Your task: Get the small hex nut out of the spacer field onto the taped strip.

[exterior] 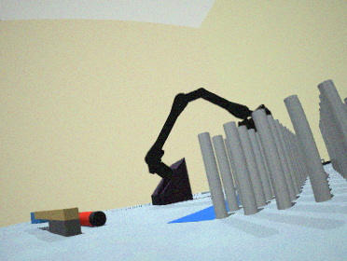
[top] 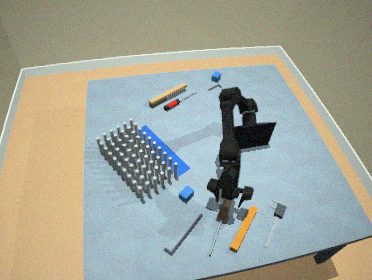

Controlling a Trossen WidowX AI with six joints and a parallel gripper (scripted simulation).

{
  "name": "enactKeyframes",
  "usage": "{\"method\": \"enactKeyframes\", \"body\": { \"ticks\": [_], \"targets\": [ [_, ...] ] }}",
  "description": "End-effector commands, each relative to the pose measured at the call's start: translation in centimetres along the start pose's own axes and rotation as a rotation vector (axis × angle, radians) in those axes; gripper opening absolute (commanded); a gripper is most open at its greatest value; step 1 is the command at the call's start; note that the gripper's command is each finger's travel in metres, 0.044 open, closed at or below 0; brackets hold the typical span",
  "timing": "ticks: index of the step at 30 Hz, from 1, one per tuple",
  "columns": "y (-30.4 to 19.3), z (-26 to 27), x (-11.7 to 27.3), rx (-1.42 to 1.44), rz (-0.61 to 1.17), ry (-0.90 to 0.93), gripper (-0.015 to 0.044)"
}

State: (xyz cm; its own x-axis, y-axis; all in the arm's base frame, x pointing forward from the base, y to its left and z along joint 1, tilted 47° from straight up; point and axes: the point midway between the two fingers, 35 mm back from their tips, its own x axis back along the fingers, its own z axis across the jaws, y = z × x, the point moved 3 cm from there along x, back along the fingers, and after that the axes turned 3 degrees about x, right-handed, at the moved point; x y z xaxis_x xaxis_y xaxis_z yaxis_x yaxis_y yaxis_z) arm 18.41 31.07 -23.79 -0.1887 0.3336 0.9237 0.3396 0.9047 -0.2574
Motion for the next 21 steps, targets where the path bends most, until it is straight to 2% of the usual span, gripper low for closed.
{"method": "enactKeyframes", "body": {
  "ticks": [1,8,14,21],
  "targets": [
    [0.51,-0.11,0.44,0.002,-0.024,-0.008,0.044],
    [0.23,-0.23,0.56,-0.001,-0.019,-0.003,0.044],
    [0.23,-0.23,0.56,-0.001,-0.019,-0.003,0.0282],
    [0.23,-0.23,0.56,-0.001,-0.019,-0.003,0.028]
  ]
}}
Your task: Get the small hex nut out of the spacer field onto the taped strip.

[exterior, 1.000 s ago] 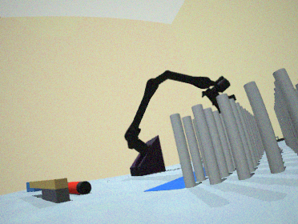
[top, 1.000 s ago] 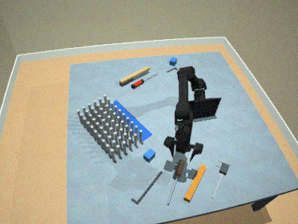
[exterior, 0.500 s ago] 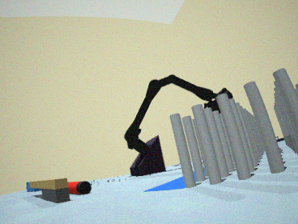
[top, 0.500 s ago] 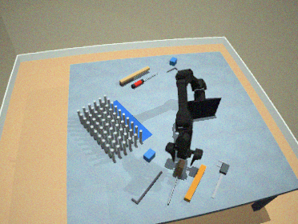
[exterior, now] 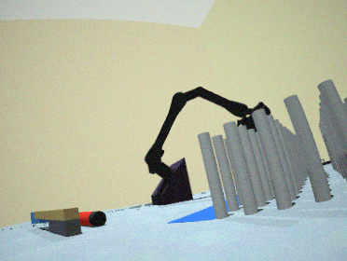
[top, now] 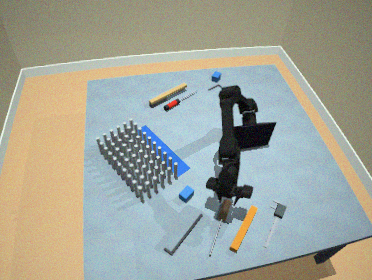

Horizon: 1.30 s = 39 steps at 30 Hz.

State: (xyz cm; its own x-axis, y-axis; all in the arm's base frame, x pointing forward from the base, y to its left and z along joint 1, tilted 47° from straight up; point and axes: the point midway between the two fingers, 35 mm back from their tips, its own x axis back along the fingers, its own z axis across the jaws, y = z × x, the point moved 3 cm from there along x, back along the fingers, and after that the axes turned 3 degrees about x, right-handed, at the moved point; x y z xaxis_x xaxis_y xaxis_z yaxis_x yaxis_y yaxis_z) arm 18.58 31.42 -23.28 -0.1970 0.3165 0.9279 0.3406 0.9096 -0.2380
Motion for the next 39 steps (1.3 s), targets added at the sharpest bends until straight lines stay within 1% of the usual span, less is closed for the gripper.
{"method": "enactKeyframes", "body": {
  "ticks": [1,39],
  "targets": [
    [0.0,0.0,0.0,0.004,0.0,-0.001,0.028],
    [-2.5,-0.9,-5.6,0.007,-0.002,-0.008,0.028]
  ]
}}
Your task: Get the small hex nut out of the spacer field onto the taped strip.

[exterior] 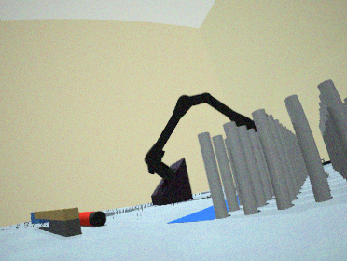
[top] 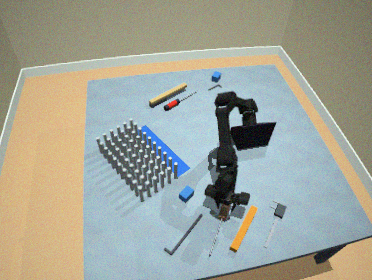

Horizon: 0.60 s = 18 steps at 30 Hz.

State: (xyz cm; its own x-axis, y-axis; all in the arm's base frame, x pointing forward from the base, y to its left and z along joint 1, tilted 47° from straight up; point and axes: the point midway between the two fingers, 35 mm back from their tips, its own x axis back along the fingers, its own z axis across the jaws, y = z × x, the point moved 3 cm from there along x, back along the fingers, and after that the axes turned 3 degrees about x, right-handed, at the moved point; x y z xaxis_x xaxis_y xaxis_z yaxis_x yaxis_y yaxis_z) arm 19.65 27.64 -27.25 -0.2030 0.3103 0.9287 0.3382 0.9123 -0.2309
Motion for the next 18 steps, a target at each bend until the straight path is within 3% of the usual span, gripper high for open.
{"method": "enactKeyframes", "body": {
  "ticks": [1,7,10,18],
  "targets": [
    [-0.5,-0.07,-0.66,0.006,0.006,-0.005,0.028],
    [-0.88,-0.15,-1.28,0.006,0.006,-0.006,0.028],
    [-0.88,-0.15,-1.28,0.006,0.006,-0.006,0.0201],
    [-0.88,-0.15,-1.28,0.006,0.006,-0.006,0.0148]
  ]
}}
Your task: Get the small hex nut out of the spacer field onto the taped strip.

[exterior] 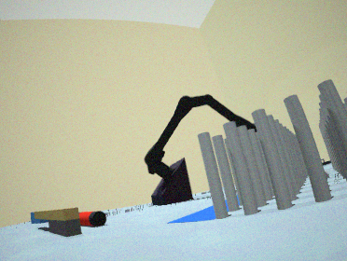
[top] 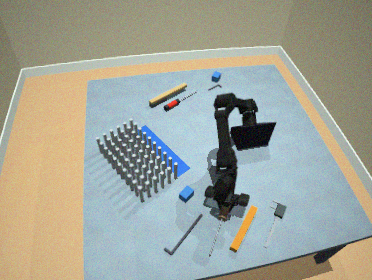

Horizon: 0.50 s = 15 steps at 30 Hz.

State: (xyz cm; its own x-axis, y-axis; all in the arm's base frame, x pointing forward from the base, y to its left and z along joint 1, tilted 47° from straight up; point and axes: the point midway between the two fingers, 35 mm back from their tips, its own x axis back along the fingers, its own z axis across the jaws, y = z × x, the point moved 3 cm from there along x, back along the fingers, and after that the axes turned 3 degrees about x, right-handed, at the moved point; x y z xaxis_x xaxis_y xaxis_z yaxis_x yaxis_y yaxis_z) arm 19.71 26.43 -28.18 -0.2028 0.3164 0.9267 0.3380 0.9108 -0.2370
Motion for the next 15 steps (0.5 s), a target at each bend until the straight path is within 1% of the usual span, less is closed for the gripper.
{"method": "enactKeyframes", "body": {
  "ticks": [1,5,6,15],
  "targets": [
    [0.1,0.0,0.1,0.005,-0.001,-0.003,0.0122],
    [1.6,0.2,2.2,0.004,-0.002,-0.001,0.0017],
    [2.1,0.2,2.8,0.004,-0.003,-0.001,0.0],
    [5.4,1.2,9.4,0.002,-0.005,0.004,0.0]
  ]
}}
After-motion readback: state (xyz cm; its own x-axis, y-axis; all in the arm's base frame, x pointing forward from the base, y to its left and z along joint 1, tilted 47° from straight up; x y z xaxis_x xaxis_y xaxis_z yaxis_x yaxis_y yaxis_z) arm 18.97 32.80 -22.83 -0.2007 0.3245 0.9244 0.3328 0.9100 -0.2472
